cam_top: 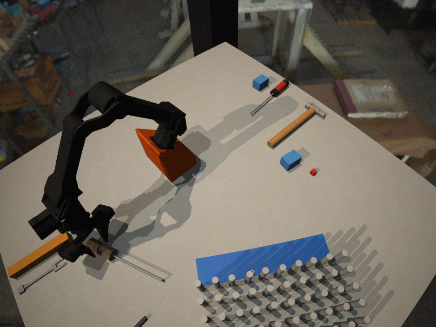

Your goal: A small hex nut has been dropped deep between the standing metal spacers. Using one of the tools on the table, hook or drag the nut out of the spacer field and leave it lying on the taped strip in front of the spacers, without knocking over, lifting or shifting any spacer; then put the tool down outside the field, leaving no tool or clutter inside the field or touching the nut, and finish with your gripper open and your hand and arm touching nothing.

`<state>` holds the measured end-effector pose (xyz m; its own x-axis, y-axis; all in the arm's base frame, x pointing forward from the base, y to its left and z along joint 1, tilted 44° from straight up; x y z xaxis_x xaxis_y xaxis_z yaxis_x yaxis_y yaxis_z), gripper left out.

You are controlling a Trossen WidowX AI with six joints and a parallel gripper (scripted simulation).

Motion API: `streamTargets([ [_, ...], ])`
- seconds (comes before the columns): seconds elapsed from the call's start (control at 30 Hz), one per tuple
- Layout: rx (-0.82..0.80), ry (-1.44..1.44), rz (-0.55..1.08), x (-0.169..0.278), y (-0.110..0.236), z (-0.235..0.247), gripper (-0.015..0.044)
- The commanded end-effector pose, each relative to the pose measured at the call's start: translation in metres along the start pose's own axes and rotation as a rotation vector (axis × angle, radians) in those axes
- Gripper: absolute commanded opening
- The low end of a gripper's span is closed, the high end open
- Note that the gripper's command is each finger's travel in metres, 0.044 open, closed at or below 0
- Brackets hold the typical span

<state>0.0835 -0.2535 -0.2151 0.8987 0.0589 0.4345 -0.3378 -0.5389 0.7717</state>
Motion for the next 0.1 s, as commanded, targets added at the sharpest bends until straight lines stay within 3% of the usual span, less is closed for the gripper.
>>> streamTargets([
  [0.0,0.000,0.000,0.000,0.0000,0.0001,0.0001,0.0368],
  [0.07,0.000,0.000,0.000,0.0000,0.0001,0.0001,0.0420],
])
Point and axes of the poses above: the point midway between the two fingers, 35 mm back from their tips, its own y axis back along the fingers, its own z axis across the jaws, x = y × z, the point moved 8 cm from there along y, back along the fingers, and after that the axes turned 10 degrees about -y, right-handed, at the moved point
